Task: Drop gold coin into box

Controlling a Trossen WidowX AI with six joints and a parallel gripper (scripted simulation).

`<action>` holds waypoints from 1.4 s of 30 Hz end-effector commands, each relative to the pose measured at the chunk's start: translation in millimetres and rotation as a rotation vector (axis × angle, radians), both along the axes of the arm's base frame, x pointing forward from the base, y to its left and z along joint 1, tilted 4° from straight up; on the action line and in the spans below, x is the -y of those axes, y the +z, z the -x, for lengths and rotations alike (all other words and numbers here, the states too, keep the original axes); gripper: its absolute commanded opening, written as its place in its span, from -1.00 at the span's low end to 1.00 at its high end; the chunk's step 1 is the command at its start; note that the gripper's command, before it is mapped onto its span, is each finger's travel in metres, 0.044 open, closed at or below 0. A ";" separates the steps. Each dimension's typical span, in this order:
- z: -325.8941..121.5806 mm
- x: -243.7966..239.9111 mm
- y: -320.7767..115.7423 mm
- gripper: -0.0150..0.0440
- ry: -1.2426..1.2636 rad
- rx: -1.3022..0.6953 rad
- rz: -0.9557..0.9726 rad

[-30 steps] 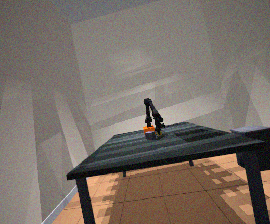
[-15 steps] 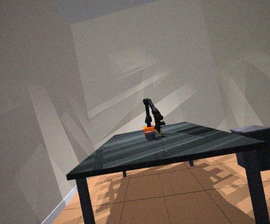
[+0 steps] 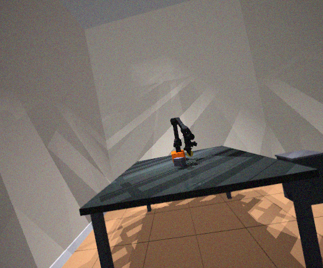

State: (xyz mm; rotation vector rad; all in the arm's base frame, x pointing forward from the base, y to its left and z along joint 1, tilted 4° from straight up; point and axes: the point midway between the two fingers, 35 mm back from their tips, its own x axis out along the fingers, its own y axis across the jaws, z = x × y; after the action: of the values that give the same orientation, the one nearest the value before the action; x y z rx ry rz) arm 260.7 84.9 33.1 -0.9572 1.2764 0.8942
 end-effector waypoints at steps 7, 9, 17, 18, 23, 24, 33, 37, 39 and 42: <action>4.5 1.2 28.5 -0.49 0.017 0.003 -0.002; 5.3 1.5 31.8 -0.49 0.018 0.003 -0.002; 7.3 0.7 32.2 -0.49 -0.164 0.000 -0.018; 7.6 0.5 32.2 -0.49 -0.197 0.000 -0.021; 9.2 -0.2 32.2 -0.49 -0.363 -0.003 -0.036; 9.5 -0.3 32.2 -0.49 -0.389 -0.004 -0.039; 9.0 1.1 32.3 -0.49 -0.411 -0.004 -0.040; 5.2 10.3 32.3 -0.49 -0.411 -0.004 -0.039; 3.4 15.2 32.4 -0.49 -0.411 -0.004 -0.039; 0.8 22.5 32.4 -0.49 -0.412 -0.004 -0.038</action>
State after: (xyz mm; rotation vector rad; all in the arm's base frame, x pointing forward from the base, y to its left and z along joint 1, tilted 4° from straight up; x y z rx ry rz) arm 257.2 70.5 65.4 -0.6303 1.3882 0.5916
